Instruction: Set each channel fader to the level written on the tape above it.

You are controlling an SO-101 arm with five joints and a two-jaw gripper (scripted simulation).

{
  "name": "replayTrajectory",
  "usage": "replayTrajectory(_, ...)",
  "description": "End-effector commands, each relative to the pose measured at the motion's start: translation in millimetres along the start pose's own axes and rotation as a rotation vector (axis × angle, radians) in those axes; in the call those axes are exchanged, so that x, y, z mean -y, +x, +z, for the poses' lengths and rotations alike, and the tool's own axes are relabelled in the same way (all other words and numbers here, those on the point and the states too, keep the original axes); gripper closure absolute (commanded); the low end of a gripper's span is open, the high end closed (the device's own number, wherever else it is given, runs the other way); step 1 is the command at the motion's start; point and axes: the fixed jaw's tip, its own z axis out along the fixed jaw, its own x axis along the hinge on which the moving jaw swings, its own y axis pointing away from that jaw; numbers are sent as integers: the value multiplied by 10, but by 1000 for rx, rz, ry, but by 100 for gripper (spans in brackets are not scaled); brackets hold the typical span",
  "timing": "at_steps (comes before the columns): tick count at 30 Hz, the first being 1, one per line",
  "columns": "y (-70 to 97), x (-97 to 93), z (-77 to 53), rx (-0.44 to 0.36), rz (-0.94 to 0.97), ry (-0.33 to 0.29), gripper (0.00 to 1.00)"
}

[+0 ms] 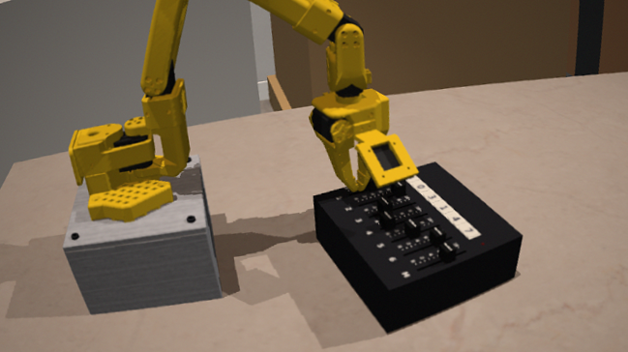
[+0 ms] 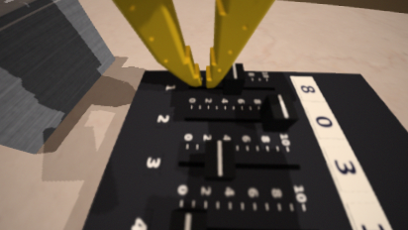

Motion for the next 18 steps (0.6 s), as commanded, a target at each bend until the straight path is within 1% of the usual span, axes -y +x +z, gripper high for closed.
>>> replayTrajectory(1,20,-64,-15,1,-10,-13,100)
replayTrajectory(18,19,-94,-20,1,-14,-13,100)
